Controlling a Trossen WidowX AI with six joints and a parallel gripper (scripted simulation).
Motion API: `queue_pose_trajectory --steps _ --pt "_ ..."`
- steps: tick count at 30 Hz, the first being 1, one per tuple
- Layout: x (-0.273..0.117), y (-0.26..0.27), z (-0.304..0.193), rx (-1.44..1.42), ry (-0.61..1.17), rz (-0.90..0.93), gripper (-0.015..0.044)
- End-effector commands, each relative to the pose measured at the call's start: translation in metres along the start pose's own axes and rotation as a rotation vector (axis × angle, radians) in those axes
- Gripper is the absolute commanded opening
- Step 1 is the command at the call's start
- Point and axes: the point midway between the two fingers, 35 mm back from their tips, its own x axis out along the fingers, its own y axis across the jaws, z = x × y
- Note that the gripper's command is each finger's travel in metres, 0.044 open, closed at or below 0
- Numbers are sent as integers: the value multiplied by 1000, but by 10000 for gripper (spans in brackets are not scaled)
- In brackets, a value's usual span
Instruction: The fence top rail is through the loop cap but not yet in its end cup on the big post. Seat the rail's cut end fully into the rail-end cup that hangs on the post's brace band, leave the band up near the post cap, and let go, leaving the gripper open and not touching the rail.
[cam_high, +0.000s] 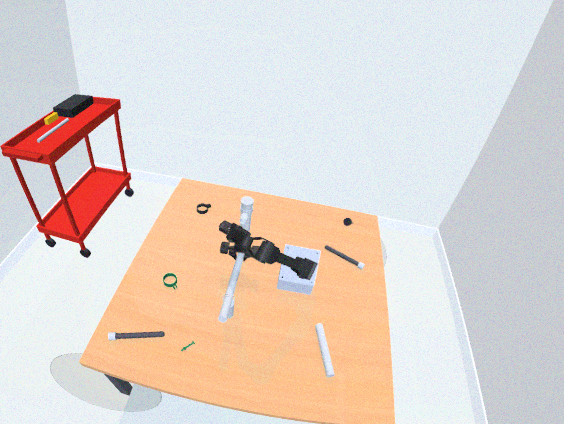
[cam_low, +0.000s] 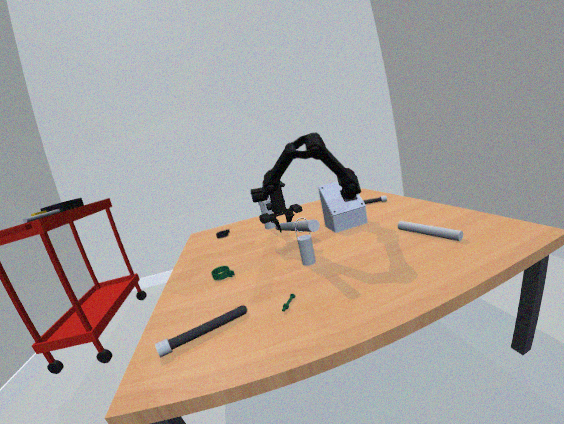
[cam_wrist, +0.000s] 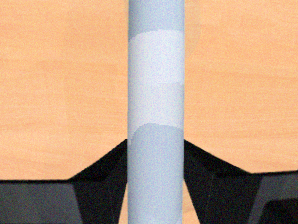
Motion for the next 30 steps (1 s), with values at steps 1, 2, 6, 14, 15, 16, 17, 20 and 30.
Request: queue_pose_trajectory --steps 1,2,6,14,15,16,17,20,30 --pt "-33 10 10 -21 -109 28 0" --pt "-41 10 12 -23 -134 28 0" --pt "-70 10 20 -30 -235 26 0" --pt "-81 9 22 -31 -272 24 0" --pt "-81 9 22 -31 -272 24 0" --pt "-81 9 22 -31 -272 24 0" --pt "-81 9 22 -31 -272 24 0" --pt "-81 9 22 -31 -272 24 0" --pt "-75 8 19 -26 -250 15 0"
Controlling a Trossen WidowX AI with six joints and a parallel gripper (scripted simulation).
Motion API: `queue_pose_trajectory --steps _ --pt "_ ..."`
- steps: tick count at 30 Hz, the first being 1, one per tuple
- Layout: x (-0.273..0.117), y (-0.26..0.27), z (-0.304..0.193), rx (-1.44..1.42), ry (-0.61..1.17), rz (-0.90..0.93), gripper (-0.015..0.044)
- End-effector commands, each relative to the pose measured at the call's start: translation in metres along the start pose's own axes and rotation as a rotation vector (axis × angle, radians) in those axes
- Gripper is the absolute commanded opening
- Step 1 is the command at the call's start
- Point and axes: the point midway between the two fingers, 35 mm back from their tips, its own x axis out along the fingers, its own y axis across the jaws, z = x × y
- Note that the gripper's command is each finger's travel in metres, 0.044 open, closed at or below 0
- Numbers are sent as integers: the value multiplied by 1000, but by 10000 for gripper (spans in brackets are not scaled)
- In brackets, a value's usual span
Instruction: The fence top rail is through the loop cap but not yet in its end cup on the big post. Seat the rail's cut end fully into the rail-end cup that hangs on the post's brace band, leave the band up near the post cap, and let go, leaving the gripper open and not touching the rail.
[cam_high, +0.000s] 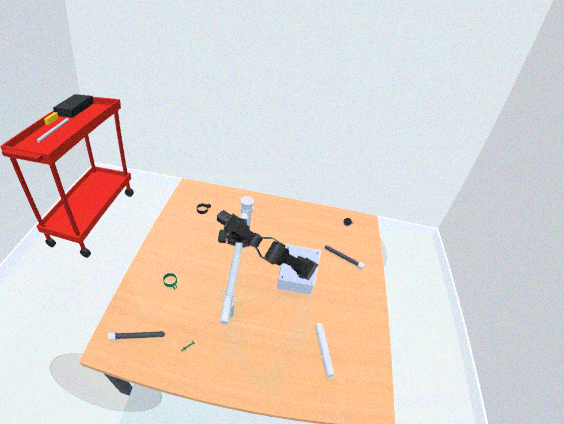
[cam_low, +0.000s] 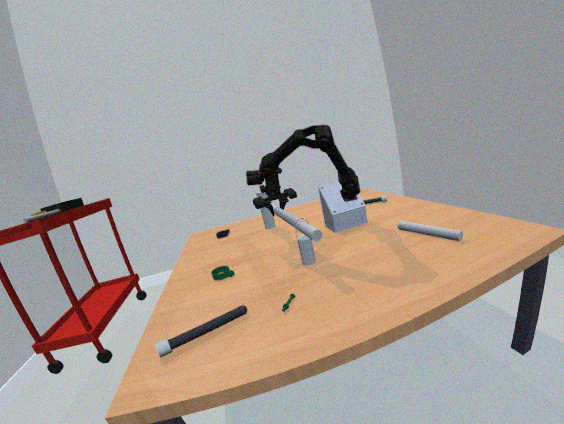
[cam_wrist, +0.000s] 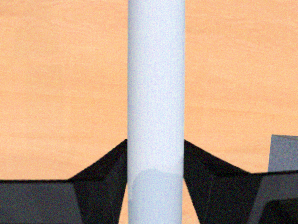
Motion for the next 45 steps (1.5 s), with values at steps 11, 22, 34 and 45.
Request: queue_pose_trajectory --steps 11,22,34,45 --pt "-2 0 2 0 0 0 0" --pt "-6 3 6 0 0 0 0" --pt "-9 3 12 0 -1 0 0" --pt "-2 1 23 -5 8 -7 0"
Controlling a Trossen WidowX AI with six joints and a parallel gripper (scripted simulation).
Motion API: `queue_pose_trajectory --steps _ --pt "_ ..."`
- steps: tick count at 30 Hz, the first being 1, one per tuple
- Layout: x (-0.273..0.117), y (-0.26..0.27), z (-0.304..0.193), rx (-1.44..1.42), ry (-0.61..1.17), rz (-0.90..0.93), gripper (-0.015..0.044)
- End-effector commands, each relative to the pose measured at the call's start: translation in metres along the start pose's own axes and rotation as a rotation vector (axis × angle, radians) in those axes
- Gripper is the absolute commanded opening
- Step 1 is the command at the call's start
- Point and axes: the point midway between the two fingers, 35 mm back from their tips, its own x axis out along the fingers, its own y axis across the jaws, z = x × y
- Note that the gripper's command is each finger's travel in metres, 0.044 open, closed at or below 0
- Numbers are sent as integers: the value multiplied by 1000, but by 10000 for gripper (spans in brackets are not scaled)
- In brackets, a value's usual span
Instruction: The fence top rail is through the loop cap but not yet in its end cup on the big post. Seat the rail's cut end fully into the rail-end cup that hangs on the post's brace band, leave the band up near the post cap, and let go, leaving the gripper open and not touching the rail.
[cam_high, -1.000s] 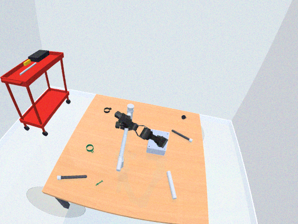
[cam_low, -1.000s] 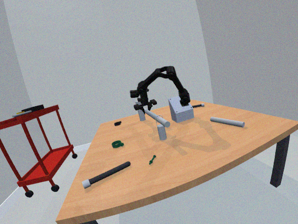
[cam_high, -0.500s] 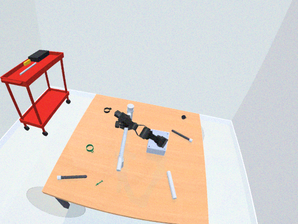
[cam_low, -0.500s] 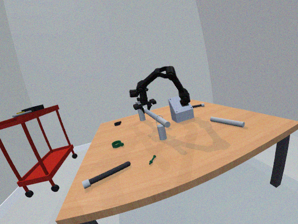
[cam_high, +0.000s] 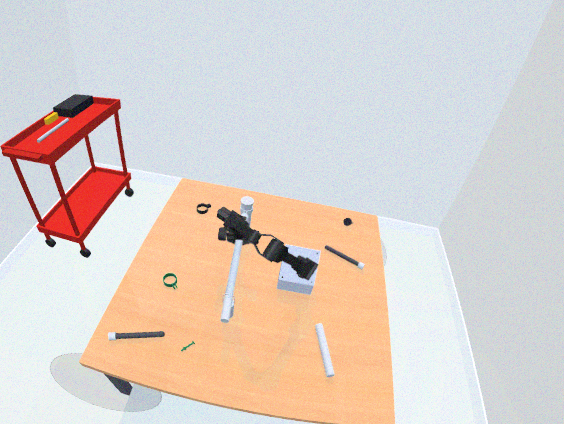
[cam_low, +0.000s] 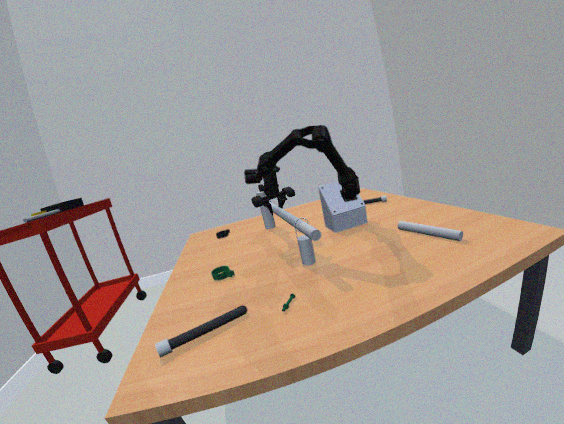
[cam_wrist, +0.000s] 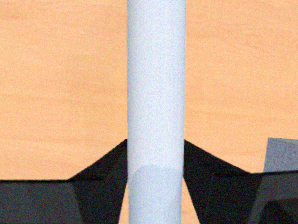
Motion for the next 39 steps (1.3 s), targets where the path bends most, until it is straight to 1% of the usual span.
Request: queue_pose_trajectory --steps 1,39 --pt "1 -1 14 1 -12 1 0" --pt "3 -1 17 0 -10 -1 0"
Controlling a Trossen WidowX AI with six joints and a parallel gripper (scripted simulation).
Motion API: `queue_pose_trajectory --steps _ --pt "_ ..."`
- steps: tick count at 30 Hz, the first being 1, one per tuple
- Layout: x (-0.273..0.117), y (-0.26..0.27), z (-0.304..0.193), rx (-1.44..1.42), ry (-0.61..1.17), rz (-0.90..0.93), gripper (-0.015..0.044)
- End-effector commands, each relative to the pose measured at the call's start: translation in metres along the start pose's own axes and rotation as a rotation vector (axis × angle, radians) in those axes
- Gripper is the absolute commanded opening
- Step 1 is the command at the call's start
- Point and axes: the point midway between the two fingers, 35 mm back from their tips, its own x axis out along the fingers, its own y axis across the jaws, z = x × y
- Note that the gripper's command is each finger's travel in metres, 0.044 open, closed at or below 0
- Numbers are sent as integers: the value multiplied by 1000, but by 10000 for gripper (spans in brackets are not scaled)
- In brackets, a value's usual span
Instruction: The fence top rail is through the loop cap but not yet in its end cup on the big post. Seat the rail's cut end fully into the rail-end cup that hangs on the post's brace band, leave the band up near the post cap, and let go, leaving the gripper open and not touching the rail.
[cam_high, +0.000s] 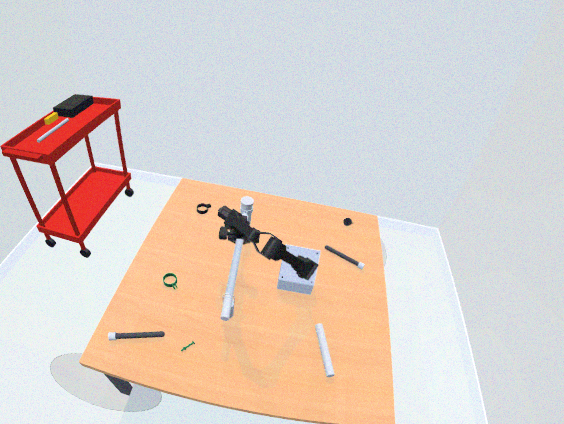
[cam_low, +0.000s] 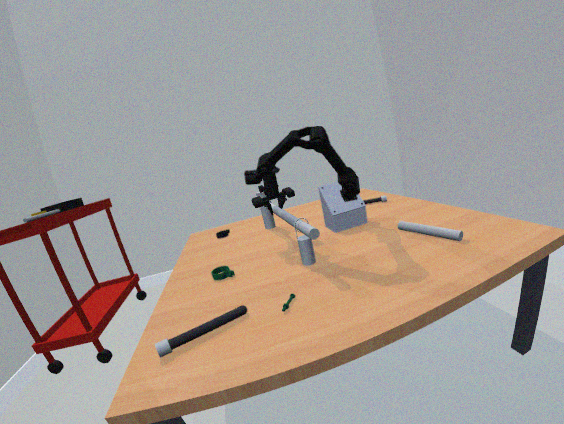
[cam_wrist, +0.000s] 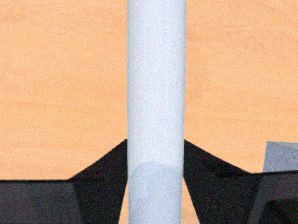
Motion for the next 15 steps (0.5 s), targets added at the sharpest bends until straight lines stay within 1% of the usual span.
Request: queue_pose_trajectory --steps 1,15 --pt "-4 1 8 -3 -24 10 0" --pt "0 0 0 0 0 0 0"
